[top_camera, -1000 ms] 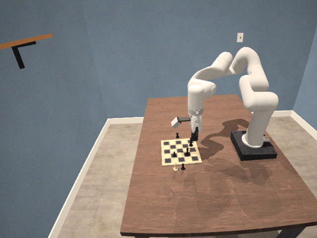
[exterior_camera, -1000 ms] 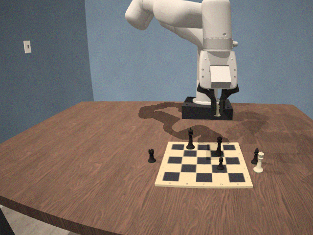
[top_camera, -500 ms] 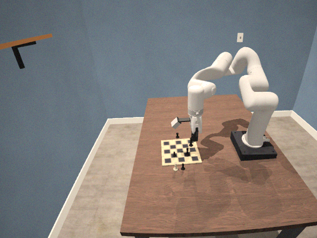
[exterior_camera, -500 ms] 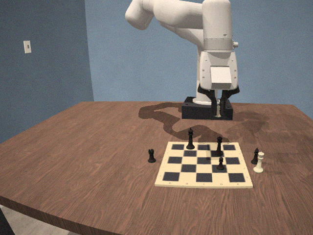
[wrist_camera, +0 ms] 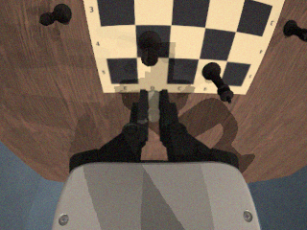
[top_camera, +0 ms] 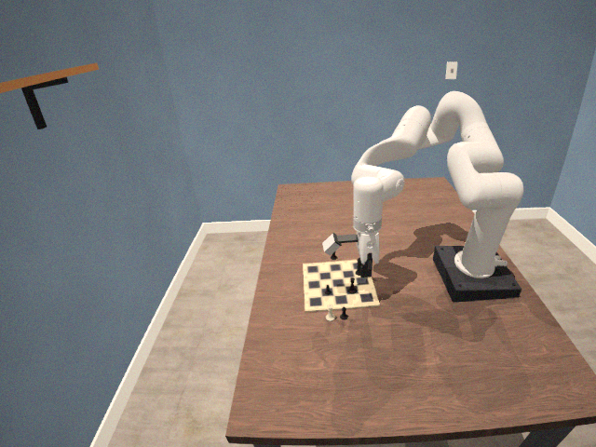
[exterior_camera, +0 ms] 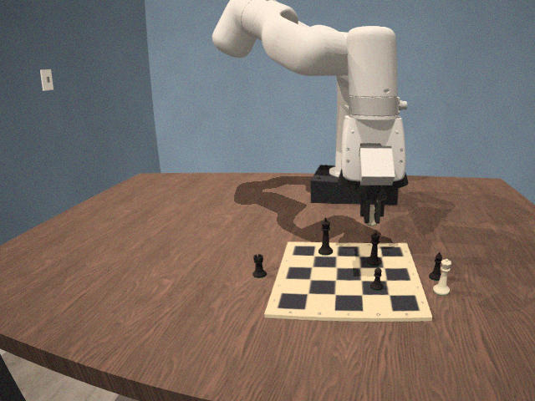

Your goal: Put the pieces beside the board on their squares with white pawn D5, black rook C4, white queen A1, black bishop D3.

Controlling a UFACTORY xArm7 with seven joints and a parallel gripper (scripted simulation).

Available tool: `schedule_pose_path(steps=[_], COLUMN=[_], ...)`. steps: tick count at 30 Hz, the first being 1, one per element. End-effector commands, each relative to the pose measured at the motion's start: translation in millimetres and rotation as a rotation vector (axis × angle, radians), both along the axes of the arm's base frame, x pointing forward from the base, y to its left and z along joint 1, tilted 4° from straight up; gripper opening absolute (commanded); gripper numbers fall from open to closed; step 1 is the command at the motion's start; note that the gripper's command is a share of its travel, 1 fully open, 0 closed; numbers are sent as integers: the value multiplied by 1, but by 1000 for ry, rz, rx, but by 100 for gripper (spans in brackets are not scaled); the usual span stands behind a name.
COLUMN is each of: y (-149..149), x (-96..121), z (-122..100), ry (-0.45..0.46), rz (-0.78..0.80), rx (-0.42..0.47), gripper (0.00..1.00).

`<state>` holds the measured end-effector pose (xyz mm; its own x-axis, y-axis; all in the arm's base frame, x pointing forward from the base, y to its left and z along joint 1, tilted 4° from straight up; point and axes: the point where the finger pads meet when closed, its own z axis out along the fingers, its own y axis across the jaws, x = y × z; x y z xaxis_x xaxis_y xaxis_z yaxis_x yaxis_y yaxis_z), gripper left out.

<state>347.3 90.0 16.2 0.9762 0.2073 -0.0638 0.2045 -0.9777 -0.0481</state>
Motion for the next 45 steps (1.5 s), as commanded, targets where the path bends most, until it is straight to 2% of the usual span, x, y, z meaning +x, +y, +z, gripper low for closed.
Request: schedule_pose_path(steps=[1, 9, 45], y=[1, 2, 2], x=[1, -1, -1], z=[-19, -44, -48], ry=[-4, -4, -4], rz=[0, 0, 0], rx=[0, 0, 0], gripper=[0, 0, 0])
